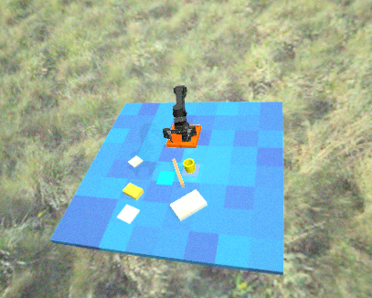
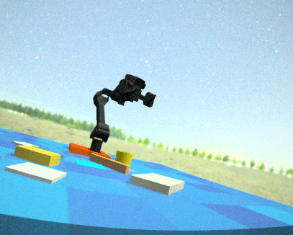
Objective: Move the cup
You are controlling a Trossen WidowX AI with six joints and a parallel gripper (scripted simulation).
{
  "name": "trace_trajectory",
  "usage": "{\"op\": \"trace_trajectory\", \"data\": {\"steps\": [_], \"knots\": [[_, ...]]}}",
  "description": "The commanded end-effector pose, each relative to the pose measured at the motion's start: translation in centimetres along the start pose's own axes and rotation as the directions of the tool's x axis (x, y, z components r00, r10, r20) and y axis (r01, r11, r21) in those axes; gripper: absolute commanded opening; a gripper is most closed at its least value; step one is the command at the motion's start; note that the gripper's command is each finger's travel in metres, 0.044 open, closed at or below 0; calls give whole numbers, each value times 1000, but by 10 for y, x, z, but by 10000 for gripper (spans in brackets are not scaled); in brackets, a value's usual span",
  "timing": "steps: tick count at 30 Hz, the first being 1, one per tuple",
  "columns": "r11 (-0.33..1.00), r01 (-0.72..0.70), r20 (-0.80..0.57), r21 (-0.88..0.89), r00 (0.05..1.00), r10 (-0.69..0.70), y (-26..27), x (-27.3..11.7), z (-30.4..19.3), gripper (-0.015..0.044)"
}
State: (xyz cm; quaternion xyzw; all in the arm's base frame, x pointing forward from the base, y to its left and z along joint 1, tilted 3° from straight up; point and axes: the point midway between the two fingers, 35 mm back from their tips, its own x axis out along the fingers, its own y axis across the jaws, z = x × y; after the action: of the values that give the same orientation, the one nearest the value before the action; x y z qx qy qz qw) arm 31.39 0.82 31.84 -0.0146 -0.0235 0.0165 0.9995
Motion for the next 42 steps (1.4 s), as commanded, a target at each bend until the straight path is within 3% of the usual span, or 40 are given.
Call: {"op": "trace_trajectory", "data": {"steps": [1, 5, 9, 14, 19, 42], "knots": [[1000, 0, -17, 14, 1000, 1, 0, 1, -3, 374], [956, 93, -354, 278, 935, 12, 1, 15, -66, 269], [800, 408, -707, 441, 706, 29, 2, 1, -135, 167], [549, 772, -935, 320, 351, 52, 4, -38, -183, 167], [297, 954, -997, 29, 8, 71, 6, -80, -200, 167], [288, 958, -997, 17, -4, 72, 13, -78, -207, 167]]}}
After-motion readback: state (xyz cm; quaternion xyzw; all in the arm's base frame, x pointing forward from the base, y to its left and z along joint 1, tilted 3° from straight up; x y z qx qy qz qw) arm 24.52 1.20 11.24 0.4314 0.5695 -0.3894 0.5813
